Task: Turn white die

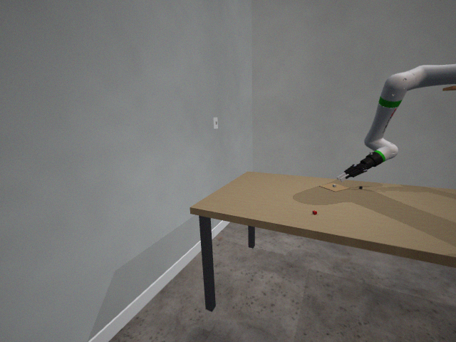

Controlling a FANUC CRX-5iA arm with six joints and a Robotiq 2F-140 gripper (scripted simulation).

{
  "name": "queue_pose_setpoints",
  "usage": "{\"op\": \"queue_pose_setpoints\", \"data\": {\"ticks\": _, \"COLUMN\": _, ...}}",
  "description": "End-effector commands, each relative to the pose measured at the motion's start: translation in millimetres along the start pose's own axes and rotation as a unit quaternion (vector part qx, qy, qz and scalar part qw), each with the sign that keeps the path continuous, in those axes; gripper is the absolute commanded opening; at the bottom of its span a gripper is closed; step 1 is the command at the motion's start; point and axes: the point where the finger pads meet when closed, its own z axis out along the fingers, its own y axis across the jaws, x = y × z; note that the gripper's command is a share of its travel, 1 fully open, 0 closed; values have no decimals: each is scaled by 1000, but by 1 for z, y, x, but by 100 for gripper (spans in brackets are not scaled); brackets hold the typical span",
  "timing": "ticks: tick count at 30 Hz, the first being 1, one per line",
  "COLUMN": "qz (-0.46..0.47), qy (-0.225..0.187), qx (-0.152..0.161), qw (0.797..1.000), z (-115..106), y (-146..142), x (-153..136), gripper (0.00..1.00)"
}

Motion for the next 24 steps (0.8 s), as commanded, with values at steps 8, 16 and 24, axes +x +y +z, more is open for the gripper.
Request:
{"op": "queue_pose_setpoints", "data": {"ticks": 8, "qz": 0, "qy": 0, "qx": 0, "qw": 1000, "z": -18, "y": 0, "x": -34, "gripper": 27}}
{"op": "queue_pose_setpoints", "data": {"ticks": 16, "qz": 0, "qy": 0, "qx": 0, "qw": 1000, "z": -22, "y": 0, "x": -42, "gripper": 27}}
{"op": "queue_pose_setpoints", "data": {"ticks": 24, "qz": 1, "qy": 49, "qx": -1, "qw": 999, "z": -18, "y": 0, "x": -48, "gripper": 27}}
